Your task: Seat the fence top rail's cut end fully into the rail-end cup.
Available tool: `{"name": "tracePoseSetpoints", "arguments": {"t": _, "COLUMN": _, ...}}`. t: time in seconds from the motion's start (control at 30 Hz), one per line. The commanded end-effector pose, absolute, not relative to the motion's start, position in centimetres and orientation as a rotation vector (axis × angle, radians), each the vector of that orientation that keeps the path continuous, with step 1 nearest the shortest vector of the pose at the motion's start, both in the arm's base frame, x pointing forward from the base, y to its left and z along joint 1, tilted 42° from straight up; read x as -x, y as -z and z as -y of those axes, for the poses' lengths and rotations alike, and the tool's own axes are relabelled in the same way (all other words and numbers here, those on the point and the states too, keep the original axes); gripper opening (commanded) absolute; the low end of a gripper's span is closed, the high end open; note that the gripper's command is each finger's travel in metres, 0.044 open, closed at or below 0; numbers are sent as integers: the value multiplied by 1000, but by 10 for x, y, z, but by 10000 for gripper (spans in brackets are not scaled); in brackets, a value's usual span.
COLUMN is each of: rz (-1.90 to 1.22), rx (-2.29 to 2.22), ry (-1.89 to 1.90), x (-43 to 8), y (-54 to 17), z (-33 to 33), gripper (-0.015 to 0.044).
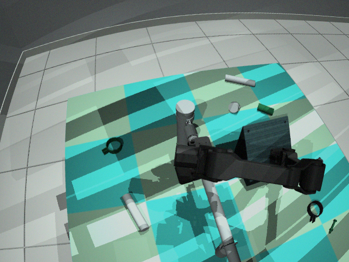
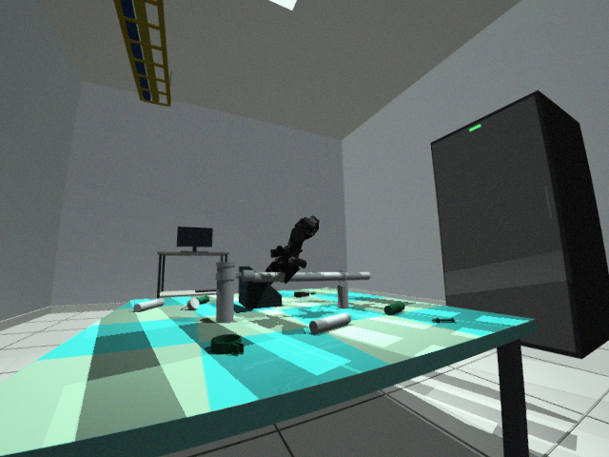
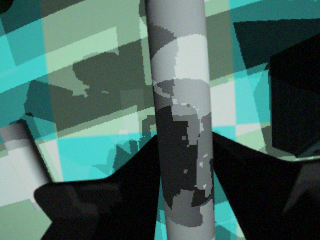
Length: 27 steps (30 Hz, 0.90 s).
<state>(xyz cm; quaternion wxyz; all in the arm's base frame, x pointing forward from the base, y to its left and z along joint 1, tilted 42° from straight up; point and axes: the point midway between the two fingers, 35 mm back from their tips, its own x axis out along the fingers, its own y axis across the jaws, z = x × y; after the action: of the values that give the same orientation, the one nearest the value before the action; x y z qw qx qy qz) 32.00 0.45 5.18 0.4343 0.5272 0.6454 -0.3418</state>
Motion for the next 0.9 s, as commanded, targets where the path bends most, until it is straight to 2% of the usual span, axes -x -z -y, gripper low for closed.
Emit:
{"name": "tracePoseSetpoints", "arguments": {"t": 0.0, "rz": -1599, "rx": -1309, "ry": 856, "x": -320, "y": -53, "z": -1, "gripper": 0}}
{"name": "tracePoseSetpoints", "arguments": {"t": 0.87, "rz": -1597, "rx": -1307, "ry": 858, "x": -321, "y": -52, "z": 3, "gripper": 0}}
